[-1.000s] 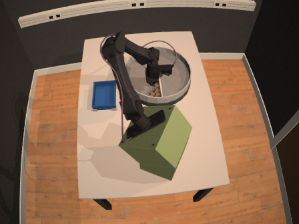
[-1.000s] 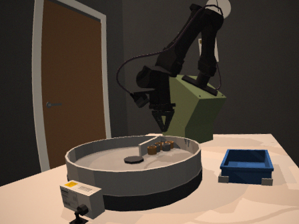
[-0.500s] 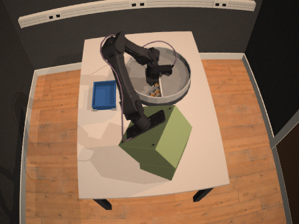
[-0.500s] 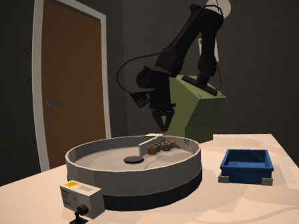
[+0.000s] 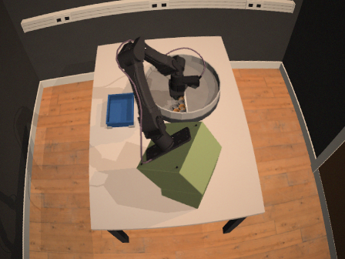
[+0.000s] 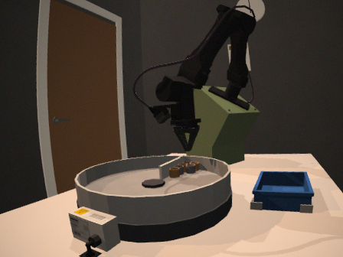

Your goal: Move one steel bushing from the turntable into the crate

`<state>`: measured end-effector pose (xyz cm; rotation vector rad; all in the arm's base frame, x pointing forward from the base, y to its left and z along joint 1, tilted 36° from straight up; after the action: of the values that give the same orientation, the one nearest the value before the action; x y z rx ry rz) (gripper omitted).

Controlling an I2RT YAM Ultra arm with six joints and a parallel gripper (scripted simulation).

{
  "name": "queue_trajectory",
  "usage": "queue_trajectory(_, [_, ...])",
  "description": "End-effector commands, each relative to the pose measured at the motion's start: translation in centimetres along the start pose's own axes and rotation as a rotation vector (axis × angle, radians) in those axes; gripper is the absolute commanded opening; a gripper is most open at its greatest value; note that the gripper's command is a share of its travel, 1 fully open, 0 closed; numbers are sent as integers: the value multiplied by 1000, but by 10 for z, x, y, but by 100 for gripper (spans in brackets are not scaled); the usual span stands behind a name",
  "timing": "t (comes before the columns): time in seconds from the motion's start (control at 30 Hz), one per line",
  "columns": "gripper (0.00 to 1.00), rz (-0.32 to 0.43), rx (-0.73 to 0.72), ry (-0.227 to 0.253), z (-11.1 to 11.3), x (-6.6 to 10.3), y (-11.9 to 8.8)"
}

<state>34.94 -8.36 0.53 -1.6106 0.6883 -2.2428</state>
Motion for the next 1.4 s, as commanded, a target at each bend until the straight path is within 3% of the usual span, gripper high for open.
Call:
queue_trajectory(0.0, [13,-20,-15,10,-1,5,8])
queue_trajectory(1.37, [13,-23,-9,27,10,10,4])
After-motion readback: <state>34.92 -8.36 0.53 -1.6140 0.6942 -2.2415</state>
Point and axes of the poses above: the point where the finger pads meet when closed, its own x axis back along the fingers, its own z axis across the jaws, y = z × x, the point moved 10 cm from there along x, back along the fingers, and after that the axes turned 3 degrees about -x, right-handed, at the moved point
